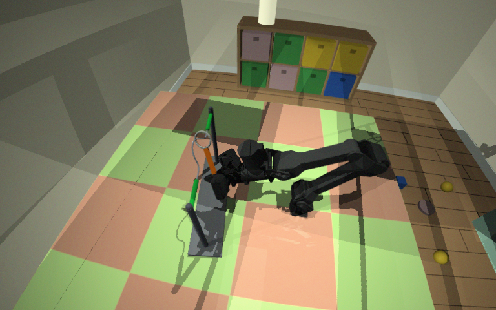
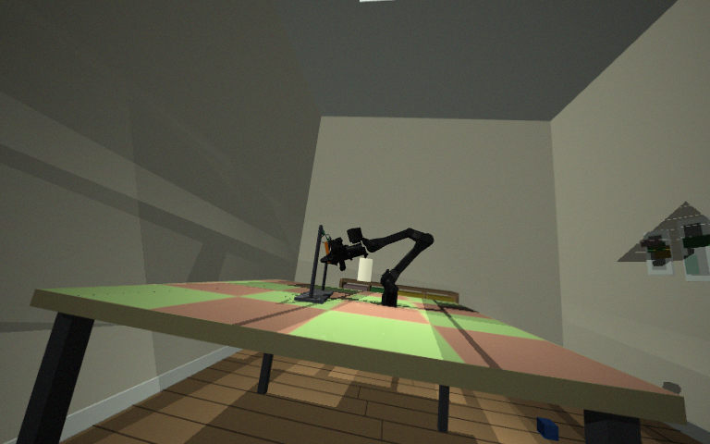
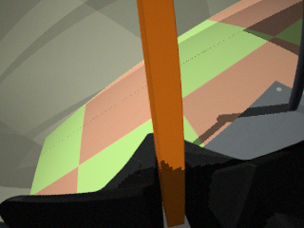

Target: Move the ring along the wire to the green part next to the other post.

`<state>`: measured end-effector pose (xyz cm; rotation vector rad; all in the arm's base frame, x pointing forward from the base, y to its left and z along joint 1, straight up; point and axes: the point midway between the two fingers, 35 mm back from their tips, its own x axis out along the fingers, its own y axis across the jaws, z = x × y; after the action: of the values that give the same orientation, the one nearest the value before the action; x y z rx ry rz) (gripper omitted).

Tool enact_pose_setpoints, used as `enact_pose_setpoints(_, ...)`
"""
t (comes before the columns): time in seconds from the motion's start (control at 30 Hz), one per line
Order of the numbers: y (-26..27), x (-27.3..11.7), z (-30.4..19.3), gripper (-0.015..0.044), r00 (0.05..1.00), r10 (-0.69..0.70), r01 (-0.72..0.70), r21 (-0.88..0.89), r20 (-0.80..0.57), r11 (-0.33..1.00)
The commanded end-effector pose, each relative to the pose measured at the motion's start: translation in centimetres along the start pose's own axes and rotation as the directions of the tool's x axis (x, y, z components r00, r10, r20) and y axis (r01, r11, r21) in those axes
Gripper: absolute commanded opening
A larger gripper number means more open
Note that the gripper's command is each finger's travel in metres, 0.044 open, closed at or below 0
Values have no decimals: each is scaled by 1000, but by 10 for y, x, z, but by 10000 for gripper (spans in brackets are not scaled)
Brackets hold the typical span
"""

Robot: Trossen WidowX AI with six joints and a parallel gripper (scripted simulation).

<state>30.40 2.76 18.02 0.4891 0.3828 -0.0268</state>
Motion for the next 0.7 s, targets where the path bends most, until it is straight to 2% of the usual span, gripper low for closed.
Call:
enact_pose_setpoints(0.0,16,-9,5,-150,999,-12,15,84,-31,996)
enact_pose_setpoints(0.27,39,-11,9,-150,999,-27,35,203,-46,979)
enact_pose_setpoints(0.67,54,-11,13,-150,998,-33,43,223,-46,974)
